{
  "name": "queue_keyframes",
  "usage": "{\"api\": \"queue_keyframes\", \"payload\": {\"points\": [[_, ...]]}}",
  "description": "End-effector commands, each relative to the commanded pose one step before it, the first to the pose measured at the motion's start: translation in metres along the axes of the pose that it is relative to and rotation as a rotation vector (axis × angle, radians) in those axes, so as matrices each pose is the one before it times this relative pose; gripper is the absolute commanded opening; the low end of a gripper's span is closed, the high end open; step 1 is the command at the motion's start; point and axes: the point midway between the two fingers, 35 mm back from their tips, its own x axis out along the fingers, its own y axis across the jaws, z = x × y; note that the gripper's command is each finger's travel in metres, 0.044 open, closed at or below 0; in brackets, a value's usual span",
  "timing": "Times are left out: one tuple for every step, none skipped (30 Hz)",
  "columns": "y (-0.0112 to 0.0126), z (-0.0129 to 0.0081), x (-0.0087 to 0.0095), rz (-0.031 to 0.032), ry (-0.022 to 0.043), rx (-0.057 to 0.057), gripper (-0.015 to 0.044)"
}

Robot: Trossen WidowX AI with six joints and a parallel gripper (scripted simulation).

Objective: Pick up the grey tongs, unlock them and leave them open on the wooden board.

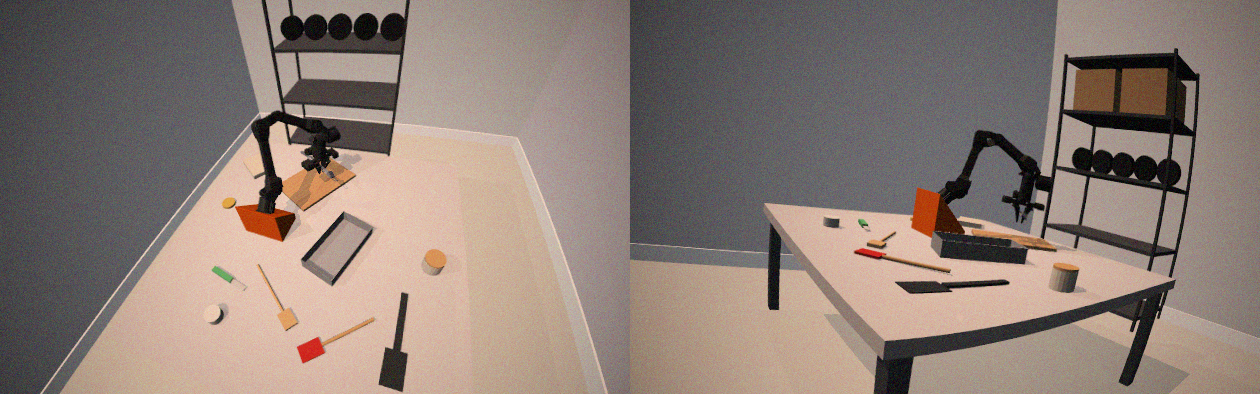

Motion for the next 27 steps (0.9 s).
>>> {"api": "queue_keyframes", "payload": {"points": [[-0.00025,0.00711,-0.00293,-0.01265,0.00273,-0.1738,-0.0150],[-0.00014,0.00180,-0.00044,-0.00170,-0.00066,-0.0417,-0.0150],[-0.00021,0.00179,-0.00045,-0.00175,-0.00062,-0.0417,-0.0150],[-0.00030,0.00181,-0.00049,-0.00192,-0.00064,-0.0417,-0.0150],[-0.00032,0.00174,-0.00047,-0.00182,-0.00034,-0.0416,-0.0150],[-0.00041,0.00174,-0.00047,-0.00192,-0.00049,-0.0416,-0.0150],[-0.00047,0.00172,-0.00048,-0.00197,-0.00044,-0.0416,-0.0150],[-0.00055,0.00168,-0.00050,-0.00211,-0.00026,-0.0416,-0.0150],[-0.00057,0.00163,-0.00052,-0.00205,0.00010,-0.0416,-0.0150],[-0.00067,0.00166,-0.00051,-0.00218,-0.00028,-0.0416,-0.0150],[-0.00071,0.00162,-0.00051,-0.00216,-0.00023,-0.0415,-0.0150],[-0.00077,0.00159,-0.00052,-0.00220,-0.00016,-0.0415,-0.0150],[-0.00084,0.00155,-0.00053,-0.00227,-0.00007,-0.0415,-0.0150],[-0.00108,0.00146,-0.00051,-0.00282,0.00078,-0.0404,-0.0150],[-0.00091,0.00148,-0.00054,-0.00226,-0.00004,-0.0413,-0.0150],[-0.00097,0.00145,-0.00055,-0.00231,0.00004,-0.0415,-0.0150],[-0.00102,0.00141,-0.00056,-0.00234,0.00012,-0.0414,-0.0150],[-0.00107,0.00137,-0.00057,-0.00237,0.00021,-0.0414,-0.0150],[-0.00112,0.00132,-0.00057,-0.00240,0.00029,-0.0414,-0.0150],[-0.00116,0.00128,-0.00058,-0.00242,0.00038,-0.0414,-0.0150],[-0.00121,0.00123,-0.00059,-0.00244,0.00047,-0.0414,-0.0150],[-0.00125,0.00118,-0.00060,-0.00246,0.00056,-0.0413,-0.0150],[-0.00107,0.00093,-0.00050,-0.00205,0.00053,-0.0342,-0.0150],[-0.00066,0.00054,-0.00030,-0.00124,0.00035,-0.0206,-0.0150],[-0.00022,0.00018,-0.00010,-0.00041,0.00012,-0.0069,-0.0150],[0.00000,0.00000,0.00000,0.00000,0.00000,0.0000,-0.0150],[0.00000,0.00000,0.00000,0.00000,0.00000,0.0000,-0.0150]]}}
